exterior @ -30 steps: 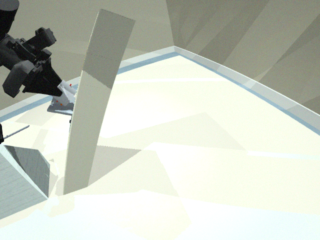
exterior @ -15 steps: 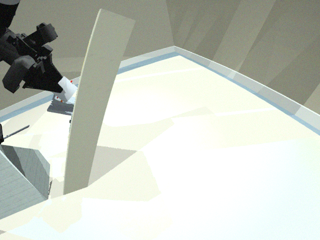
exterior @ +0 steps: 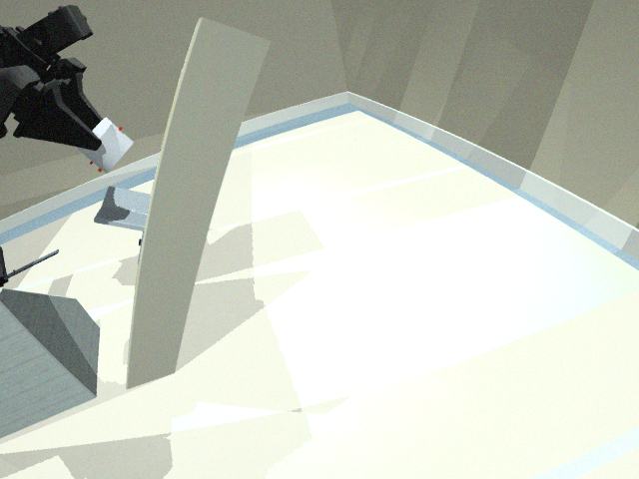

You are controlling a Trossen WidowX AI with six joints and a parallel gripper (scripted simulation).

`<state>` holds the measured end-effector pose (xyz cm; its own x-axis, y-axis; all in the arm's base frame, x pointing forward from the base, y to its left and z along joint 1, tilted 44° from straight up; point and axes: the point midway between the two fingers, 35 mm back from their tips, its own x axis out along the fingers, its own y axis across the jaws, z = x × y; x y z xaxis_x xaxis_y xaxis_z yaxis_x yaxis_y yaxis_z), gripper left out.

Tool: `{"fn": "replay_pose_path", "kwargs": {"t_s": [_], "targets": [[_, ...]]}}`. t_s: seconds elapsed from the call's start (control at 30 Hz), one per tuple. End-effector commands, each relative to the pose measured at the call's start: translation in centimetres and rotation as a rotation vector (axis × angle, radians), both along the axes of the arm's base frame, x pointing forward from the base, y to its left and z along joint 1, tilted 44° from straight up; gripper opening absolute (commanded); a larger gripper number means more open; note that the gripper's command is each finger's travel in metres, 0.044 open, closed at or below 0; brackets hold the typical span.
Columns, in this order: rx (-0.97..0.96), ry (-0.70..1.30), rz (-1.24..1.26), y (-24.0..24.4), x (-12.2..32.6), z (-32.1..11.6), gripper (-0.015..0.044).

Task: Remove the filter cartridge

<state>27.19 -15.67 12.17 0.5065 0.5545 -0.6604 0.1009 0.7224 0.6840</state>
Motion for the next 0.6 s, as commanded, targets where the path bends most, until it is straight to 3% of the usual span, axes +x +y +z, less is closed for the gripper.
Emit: {"fn": "replay_pose_path", "kwargs": {"t_s": [0.0, 0.27, 0.57], "targets": [[-0.009, -0.005, 0.0, -1.6, -0.9, 1.7, 0.0], [-0.004, -0.008, 0.001, -3.1, -2.6, 3.8, 0.0], [-0.007, -0.008, 0.001, -6.0, -2.6, 0.7, 0.0]]}}
